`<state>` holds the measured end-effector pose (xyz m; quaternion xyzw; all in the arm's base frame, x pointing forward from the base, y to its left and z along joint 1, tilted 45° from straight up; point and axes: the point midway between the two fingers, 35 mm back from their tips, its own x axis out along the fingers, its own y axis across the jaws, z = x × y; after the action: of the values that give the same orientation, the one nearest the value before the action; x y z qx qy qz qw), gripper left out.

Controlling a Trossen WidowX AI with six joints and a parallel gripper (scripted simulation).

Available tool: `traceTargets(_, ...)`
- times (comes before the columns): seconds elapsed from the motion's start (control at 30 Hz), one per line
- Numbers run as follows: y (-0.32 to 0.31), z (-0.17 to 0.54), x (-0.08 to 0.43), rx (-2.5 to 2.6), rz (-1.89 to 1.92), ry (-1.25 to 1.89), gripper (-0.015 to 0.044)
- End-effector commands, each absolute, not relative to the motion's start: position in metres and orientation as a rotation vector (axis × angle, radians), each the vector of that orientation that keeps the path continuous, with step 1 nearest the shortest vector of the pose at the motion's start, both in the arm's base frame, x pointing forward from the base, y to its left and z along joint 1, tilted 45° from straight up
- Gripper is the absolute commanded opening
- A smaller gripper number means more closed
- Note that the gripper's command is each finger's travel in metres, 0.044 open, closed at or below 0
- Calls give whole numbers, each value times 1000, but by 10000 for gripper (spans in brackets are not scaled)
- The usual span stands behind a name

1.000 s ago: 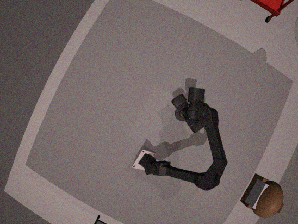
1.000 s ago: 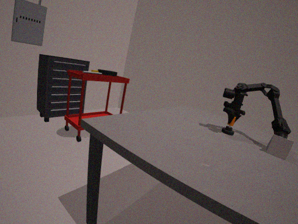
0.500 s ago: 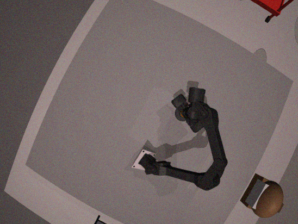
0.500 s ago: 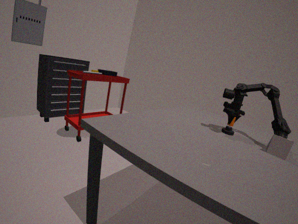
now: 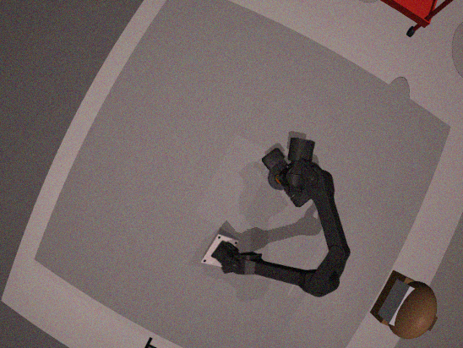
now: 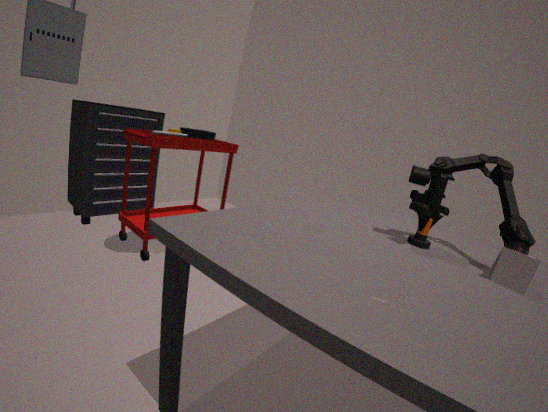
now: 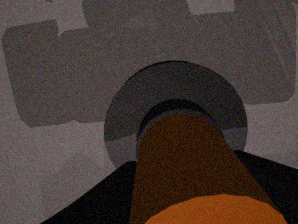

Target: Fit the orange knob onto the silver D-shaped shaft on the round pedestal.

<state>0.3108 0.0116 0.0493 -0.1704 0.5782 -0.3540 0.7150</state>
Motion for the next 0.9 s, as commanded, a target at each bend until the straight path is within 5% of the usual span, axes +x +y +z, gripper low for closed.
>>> traceTargets(0.0, 10, 48, 311, -384, -781, 1280, 0)
traceTargets(0.23, 11, 49, 311, -377, -784, 1281, 0)
traceTargets(0.77, 11, 49, 311, -377, -784, 1281, 420)
traceTargets(0.87, 11, 49, 311, -377, -784, 1281, 440)
